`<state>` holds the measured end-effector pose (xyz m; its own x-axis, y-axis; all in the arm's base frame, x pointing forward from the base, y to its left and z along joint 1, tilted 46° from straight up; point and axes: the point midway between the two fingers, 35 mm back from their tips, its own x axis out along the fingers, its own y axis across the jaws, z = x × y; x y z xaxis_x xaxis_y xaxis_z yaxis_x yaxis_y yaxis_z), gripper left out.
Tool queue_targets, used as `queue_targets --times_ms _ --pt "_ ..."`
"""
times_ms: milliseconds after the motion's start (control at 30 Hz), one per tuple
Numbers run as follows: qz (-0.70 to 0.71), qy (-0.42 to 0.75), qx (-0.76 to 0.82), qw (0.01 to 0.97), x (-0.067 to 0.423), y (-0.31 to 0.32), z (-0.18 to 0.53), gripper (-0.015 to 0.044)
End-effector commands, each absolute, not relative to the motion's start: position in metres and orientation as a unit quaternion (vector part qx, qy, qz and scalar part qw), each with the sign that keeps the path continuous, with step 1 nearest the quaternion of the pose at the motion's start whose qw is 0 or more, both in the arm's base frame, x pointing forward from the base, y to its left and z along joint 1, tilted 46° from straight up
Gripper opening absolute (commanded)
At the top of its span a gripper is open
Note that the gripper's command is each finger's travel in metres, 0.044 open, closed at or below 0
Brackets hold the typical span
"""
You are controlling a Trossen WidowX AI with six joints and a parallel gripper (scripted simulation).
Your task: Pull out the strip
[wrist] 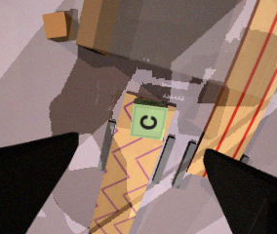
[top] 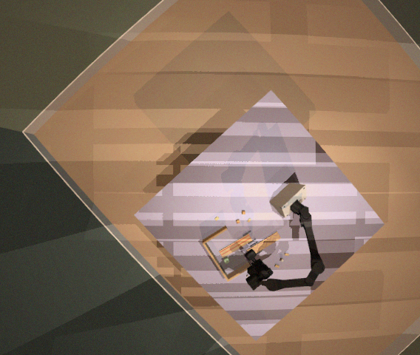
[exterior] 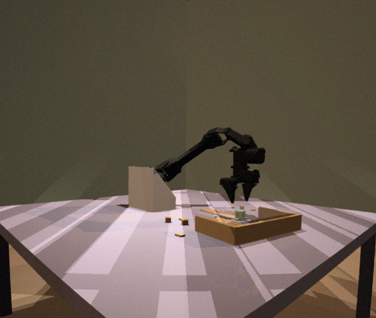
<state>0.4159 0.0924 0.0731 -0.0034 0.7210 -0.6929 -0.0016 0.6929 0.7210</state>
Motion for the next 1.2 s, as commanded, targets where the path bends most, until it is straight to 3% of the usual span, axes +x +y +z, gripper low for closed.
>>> queue_targets --times_ms 0,267,1167 --pt "0.280 0.653 0.275 0.648 0.425 0.091 0.068 0.0440" --pt "0.280 0.653 0.275 0.648 0.425 0.098 0.061 0.0250" --pt "0.280 0.653 0.276 0.647 0.424 0.130 0.031 0.0250"
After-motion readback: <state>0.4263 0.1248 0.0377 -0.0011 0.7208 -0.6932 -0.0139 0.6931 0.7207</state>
